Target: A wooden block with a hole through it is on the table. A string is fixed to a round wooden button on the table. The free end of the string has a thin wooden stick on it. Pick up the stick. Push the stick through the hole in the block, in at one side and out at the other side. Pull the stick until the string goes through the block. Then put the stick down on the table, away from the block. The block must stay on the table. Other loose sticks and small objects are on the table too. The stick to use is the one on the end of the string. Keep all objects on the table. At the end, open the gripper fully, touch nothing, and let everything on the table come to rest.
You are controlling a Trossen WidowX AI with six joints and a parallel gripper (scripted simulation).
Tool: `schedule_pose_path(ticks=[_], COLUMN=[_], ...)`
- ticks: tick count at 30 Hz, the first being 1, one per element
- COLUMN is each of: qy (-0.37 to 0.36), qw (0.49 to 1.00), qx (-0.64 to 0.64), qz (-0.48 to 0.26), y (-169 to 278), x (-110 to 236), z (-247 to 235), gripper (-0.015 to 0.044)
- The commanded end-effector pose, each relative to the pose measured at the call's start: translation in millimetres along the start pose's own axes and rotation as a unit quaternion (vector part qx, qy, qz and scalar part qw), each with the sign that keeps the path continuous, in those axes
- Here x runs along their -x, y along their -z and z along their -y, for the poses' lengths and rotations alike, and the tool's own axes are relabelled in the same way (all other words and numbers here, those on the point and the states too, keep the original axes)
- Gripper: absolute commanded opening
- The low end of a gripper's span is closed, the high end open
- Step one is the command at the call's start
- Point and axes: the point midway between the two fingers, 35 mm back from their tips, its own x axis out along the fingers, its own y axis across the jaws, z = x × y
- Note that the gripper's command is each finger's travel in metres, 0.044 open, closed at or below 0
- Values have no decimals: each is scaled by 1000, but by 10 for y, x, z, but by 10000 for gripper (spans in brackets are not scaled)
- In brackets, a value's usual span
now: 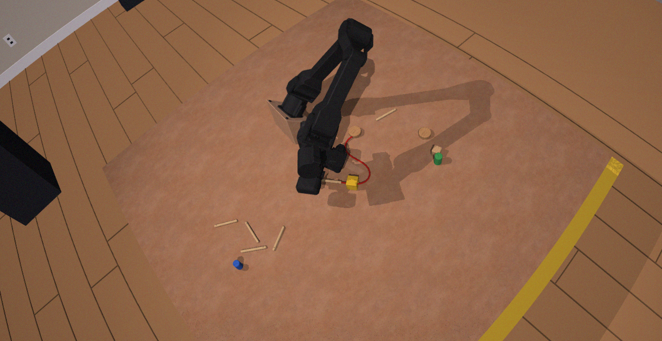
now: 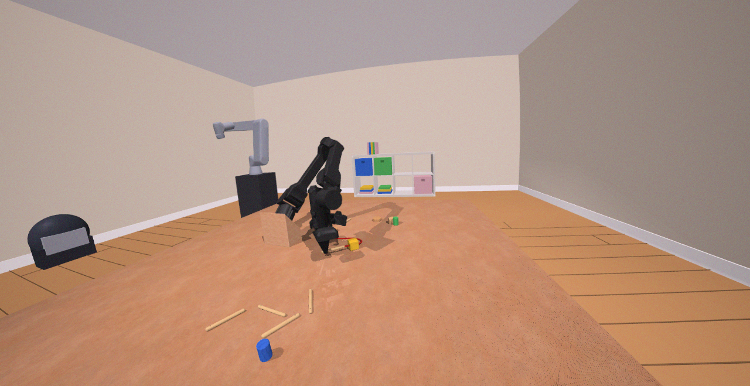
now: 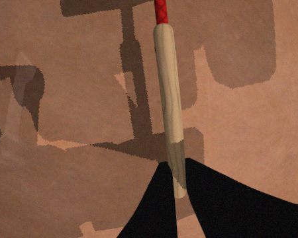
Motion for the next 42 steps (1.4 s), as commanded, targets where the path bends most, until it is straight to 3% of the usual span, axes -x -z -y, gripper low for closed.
schedule_pose_path(ticks=[1,21,32,42], qy=[-2,9,-44,-48], qw=[1000,1000,999,999], qx=[-1,5,5,5], qz=[-4,-3,-3,-3], y=[62,223,334,341], x=[-26,8,-104,-112], z=[-30,-19,21,23], gripper=[0,0,0,0])
